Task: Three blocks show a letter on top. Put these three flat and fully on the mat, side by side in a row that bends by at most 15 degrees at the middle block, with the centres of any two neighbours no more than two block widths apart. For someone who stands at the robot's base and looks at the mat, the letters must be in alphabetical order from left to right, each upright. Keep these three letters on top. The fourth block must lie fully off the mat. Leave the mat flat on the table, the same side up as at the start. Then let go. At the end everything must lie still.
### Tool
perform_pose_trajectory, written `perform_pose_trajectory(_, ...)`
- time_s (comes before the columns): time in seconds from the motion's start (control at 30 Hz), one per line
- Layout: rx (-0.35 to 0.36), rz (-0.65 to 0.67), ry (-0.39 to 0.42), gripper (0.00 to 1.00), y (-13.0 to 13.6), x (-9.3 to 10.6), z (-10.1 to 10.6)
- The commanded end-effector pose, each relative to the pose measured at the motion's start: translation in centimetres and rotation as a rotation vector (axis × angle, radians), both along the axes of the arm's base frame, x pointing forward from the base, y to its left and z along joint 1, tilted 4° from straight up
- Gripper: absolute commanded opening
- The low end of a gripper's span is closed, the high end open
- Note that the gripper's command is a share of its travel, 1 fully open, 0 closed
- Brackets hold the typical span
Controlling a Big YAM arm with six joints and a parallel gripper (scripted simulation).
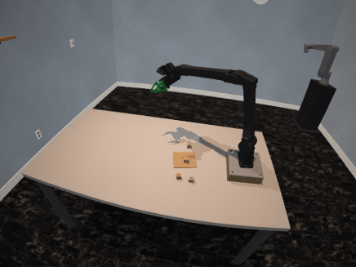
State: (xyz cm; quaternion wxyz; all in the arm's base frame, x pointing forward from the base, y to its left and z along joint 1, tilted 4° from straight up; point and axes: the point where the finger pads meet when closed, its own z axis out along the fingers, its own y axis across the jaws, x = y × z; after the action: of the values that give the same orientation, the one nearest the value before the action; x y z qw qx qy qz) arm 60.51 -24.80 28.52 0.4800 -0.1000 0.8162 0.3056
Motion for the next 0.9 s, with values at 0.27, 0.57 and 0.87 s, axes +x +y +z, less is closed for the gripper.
perform_pose_trajectory(0.27,-0.008,0.000,-0.012,1.00,0.0,0.0,0.7)
perform_pose_trajectory(0.57,-0.037,0.002,-0.052,1.00,-0.3,0.3,2.9)
perform_pose_trajectory(0.87,-0.090,0.050,0.002,1.00,8.2,-0.7,1.1)
